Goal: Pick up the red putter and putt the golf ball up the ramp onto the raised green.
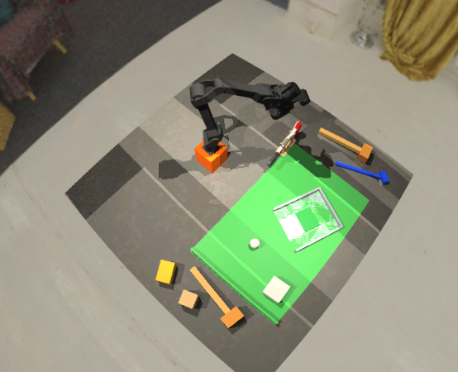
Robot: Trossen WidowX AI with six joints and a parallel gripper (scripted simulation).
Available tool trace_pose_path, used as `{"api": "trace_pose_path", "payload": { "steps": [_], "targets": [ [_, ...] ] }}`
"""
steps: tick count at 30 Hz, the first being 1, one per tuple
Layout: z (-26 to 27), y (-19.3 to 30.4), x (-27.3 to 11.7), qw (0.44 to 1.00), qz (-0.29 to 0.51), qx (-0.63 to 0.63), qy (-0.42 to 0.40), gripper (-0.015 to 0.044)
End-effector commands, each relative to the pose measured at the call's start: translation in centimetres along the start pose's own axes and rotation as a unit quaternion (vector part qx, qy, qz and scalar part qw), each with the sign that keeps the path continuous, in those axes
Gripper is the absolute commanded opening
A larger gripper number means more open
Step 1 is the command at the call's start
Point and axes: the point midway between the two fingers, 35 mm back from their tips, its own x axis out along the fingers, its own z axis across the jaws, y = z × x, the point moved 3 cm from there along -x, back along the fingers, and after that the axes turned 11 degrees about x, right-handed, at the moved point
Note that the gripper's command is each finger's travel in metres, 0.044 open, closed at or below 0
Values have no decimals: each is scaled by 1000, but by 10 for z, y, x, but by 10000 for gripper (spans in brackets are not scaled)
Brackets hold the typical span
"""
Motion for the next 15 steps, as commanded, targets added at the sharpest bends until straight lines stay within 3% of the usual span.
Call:
{"api": "trace_pose_path", "payload": {
  "steps": [1,10,15],
  "targets": [
    [31,63,9,988,79,117,-65,440],
    [111,167,-8,884,219,371,-180,440],
    [120,175,-11,867,231,398,-191,440]
  ]
}}
